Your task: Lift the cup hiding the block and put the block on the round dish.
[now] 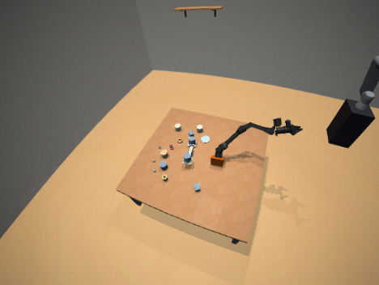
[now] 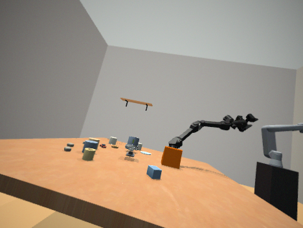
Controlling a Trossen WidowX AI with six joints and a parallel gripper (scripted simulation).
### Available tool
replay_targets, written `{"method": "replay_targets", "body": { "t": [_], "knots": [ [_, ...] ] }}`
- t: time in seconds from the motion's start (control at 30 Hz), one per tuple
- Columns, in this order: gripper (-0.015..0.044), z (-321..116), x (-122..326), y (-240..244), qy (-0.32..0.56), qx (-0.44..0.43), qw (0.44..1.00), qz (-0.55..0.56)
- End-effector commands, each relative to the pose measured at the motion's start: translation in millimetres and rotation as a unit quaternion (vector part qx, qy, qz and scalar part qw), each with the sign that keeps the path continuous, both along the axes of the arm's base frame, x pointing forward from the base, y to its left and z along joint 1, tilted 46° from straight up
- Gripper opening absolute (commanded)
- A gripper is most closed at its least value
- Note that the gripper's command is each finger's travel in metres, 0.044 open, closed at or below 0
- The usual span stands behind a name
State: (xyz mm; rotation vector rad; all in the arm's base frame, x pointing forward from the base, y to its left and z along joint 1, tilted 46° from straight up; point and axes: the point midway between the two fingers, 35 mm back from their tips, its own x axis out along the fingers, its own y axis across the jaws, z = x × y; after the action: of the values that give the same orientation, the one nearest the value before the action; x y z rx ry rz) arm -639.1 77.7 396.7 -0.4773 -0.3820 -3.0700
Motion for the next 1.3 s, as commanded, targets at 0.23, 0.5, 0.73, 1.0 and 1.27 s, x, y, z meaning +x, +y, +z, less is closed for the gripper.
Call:
{"method": "replay_targets", "body": {
  "t": [0.23,0.5,0.73,1.0,1.27],
  "knots": [
    [0.044,-23,19,78,-0.061,-0.039,0.994,-0.084],
    [0.044,-54,62,166,-0.131,-0.088,0.969,-0.189],
    [0.044,-84,113,228,-0.189,-0.129,0.935,-0.272],
    [0.044,-120,180,276,-0.256,-0.173,0.884,-0.35],
    [0.044,-151,261,316,-0.307,-0.222,0.816,-0.436]
  ]
}}
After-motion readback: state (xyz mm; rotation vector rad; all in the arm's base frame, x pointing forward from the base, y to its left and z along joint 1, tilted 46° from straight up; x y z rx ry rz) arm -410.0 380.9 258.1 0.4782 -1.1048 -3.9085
